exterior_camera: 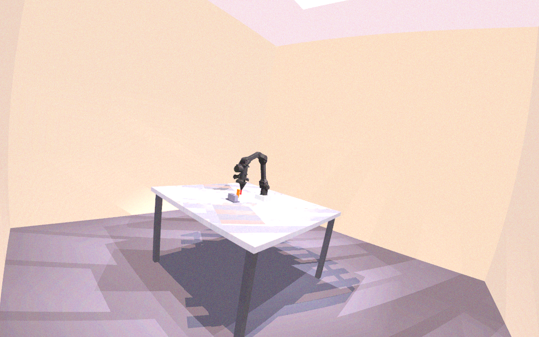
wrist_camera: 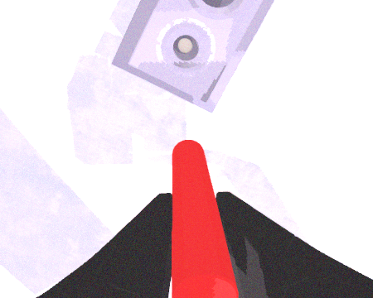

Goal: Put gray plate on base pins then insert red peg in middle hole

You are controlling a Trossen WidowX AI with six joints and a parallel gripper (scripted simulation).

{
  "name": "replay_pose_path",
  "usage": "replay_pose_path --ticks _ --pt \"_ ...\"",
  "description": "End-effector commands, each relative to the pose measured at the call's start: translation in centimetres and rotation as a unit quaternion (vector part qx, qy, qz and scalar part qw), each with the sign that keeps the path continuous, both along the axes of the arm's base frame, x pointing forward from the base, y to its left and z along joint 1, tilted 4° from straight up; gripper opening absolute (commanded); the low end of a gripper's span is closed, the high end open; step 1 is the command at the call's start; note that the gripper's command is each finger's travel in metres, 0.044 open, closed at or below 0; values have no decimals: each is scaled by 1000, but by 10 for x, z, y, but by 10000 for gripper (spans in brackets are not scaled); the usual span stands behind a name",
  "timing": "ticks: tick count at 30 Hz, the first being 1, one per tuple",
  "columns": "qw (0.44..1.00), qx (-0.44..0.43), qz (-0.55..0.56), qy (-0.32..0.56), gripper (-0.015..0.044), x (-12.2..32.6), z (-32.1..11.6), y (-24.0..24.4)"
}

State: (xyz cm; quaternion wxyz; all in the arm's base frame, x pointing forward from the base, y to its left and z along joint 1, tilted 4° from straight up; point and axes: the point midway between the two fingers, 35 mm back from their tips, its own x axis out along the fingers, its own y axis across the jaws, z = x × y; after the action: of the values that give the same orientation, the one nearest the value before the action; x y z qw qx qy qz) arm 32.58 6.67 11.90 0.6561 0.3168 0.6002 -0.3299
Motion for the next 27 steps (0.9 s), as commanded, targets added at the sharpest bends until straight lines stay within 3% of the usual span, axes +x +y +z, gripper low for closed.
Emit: replay_pose_path --ticks 1,27 --pt "1000 1 1 1 0 6 1 -10" --pt "1000 -4 0 0 0 30 5 -65"
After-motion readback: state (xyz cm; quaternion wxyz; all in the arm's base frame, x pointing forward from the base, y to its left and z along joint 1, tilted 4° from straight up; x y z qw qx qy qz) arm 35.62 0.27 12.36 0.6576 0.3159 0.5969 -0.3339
